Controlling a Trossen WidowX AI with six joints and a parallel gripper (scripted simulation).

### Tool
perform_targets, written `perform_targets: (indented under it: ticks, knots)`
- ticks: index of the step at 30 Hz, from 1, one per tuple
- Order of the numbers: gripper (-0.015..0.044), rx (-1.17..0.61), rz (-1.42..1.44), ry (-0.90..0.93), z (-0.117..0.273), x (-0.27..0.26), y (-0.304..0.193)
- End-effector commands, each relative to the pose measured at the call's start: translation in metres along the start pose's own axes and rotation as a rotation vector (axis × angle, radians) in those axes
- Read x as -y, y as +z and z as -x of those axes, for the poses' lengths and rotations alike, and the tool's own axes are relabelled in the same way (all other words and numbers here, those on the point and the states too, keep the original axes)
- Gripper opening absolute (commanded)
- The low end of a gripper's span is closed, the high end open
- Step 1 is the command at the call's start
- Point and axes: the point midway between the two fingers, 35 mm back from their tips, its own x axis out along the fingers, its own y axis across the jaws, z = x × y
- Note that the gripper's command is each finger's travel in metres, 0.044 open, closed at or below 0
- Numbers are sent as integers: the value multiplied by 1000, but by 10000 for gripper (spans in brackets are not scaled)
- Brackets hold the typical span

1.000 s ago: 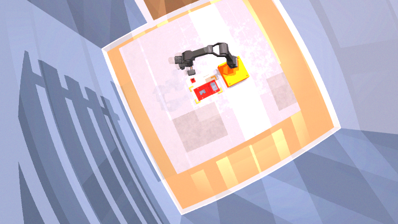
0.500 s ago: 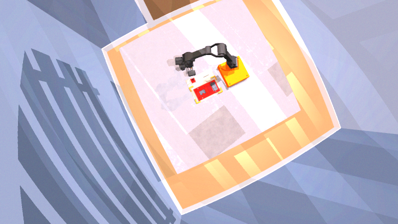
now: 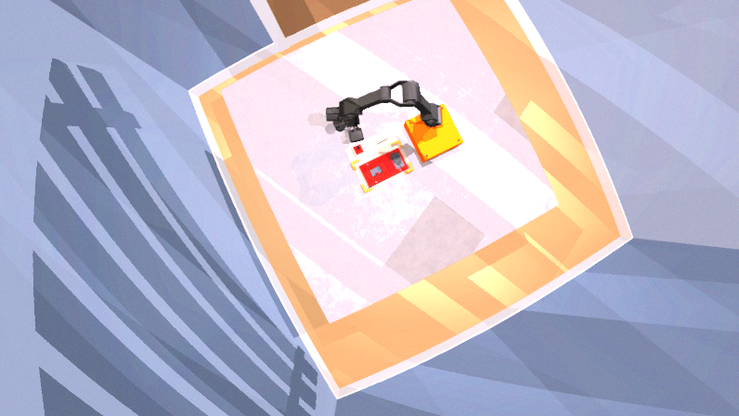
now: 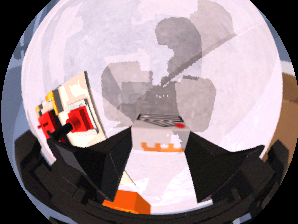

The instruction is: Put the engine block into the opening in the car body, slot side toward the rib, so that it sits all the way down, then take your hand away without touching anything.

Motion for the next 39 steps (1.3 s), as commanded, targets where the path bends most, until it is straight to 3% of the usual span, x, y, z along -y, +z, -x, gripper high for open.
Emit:
perform_targets:
  ticks: [1, 5, 12, 39]
  knots:
    - [210, 1, -4, -5, 0, 1, 0]
    - [183, 1, -4, -5, 0, 1, 0]
    - [0, 1, -4, -5, 13, 1, 3]
    - [0, 7, 2, -6, 96, 1, 6]
